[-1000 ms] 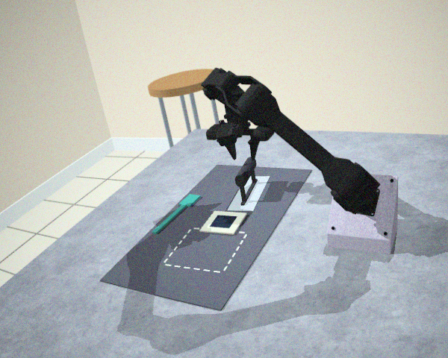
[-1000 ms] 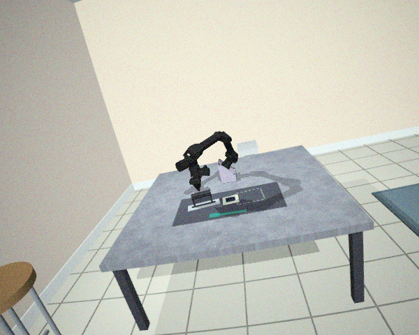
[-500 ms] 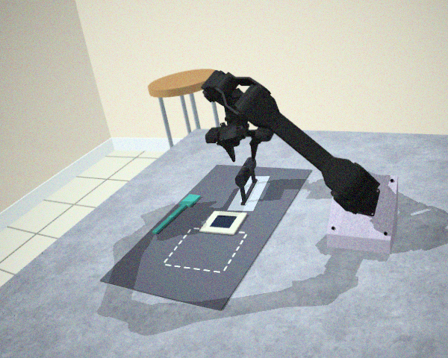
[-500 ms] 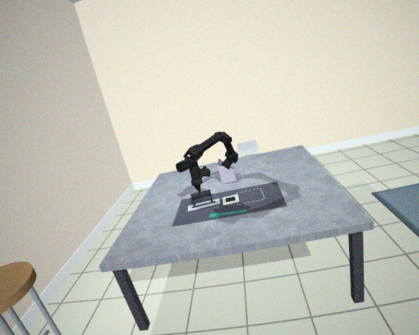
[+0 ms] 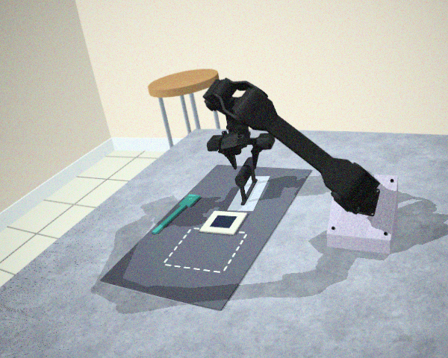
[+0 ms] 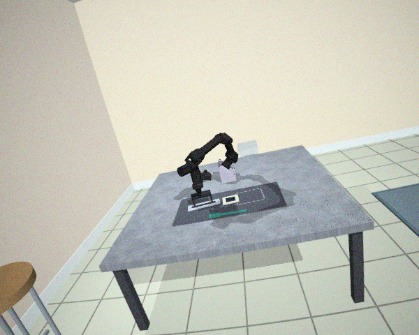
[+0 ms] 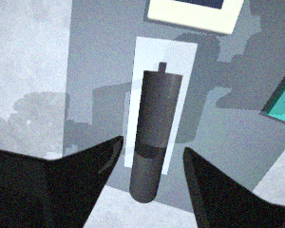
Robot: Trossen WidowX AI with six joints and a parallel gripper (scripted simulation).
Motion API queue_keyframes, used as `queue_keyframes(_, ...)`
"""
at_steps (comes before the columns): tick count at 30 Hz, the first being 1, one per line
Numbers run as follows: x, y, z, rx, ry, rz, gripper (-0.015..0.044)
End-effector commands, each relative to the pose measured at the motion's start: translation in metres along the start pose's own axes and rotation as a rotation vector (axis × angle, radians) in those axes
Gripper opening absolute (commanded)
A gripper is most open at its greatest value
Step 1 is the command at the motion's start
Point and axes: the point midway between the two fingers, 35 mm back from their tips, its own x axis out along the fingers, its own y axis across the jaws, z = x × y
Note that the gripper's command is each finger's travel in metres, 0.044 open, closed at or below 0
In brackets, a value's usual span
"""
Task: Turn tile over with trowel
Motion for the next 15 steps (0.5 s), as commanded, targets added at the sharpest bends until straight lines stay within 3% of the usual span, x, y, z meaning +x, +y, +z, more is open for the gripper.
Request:
queue_keyframes(1,0.0094,0.0017,0.0019,0.009,-0.011,0.005,0.0270)
queue_keyframes(6,0.0148,0.0019,0.0022,0.009,-0.012,0.005,0.0270)
queue_keyframes(10,0.0148,0.0019,0.0022,0.009,-0.012,0.005,0.0165)
queue_keyframes(15,0.0148,0.0019,0.0022,0.009,-0.012,0.005,0.0132)
